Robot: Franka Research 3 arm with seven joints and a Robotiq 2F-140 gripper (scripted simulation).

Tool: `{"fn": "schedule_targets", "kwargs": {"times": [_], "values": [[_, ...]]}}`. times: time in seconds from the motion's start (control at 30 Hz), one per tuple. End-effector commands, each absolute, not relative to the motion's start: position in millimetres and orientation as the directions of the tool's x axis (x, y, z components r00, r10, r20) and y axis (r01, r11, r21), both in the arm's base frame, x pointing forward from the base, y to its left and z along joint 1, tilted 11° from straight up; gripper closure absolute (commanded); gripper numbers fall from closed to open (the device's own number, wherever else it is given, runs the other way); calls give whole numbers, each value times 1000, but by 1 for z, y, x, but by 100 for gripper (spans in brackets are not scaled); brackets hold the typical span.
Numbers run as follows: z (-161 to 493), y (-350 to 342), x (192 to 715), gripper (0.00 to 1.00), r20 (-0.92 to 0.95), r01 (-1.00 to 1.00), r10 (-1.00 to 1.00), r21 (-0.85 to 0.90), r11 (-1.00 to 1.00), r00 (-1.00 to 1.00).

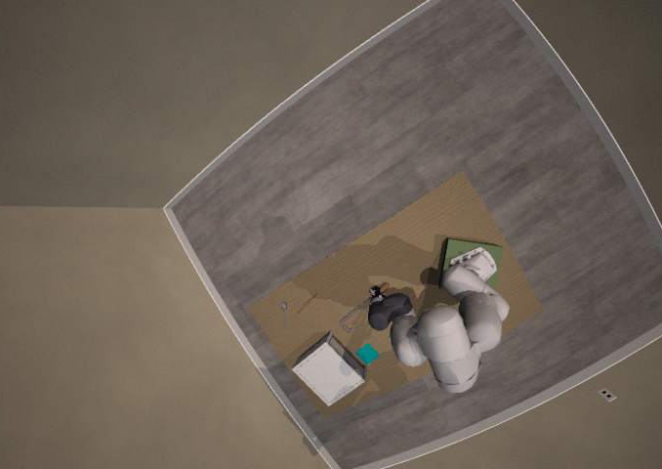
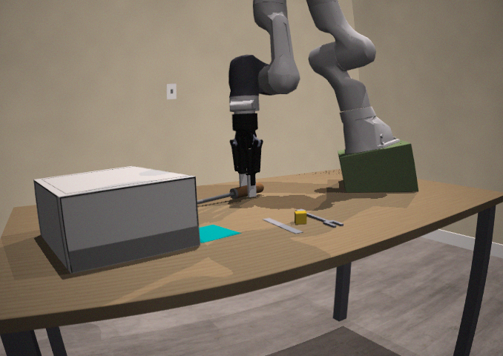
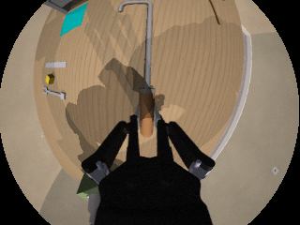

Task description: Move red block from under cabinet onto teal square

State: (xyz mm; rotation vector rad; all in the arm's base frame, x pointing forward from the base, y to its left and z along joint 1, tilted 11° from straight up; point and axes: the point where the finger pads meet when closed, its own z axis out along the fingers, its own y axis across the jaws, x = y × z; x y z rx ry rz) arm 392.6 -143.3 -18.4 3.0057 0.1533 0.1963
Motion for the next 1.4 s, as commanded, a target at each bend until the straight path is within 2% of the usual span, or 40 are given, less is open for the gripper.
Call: {"fn": "schedule_targets", "kwargs": {"times": [0.0, 1.37], "values": [[-18, -135, 400, 100, 128, 60, 78, 141, -988, 989], [-23, -57, 437, 100, 119, 119, 137, 149, -982, 983]]}}
